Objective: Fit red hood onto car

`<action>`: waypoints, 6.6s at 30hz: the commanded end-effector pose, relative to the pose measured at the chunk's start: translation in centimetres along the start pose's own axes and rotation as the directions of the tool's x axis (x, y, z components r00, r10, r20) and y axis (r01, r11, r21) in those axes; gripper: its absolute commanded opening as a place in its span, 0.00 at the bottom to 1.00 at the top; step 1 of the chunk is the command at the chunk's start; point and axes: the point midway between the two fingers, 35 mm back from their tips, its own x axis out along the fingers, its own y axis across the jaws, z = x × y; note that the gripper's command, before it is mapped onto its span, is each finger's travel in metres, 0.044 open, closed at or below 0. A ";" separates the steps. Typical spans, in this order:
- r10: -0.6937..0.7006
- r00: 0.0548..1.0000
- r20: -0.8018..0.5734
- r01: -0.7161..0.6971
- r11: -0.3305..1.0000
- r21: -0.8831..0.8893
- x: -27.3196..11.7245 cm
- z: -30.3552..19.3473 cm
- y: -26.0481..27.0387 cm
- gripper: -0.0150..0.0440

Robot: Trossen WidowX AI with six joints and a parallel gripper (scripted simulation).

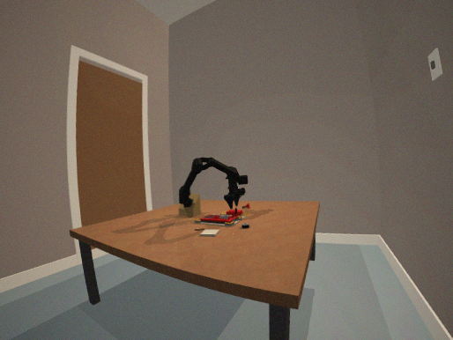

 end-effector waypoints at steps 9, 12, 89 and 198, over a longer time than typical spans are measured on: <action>-0.007 1.000 0.002 0.007 1.000 -0.005 1.2 0.1 -0.2 1.00; -0.007 1.000 0.002 0.007 1.000 -0.005 1.5 0.1 -0.2 1.00; 0.000 1.000 -0.002 0.000 1.000 -0.001 -2.0 0.0 0.0 0.25; -0.006 1.000 -0.004 0.006 1.000 0.016 -0.7 1.9 -19.8 0.25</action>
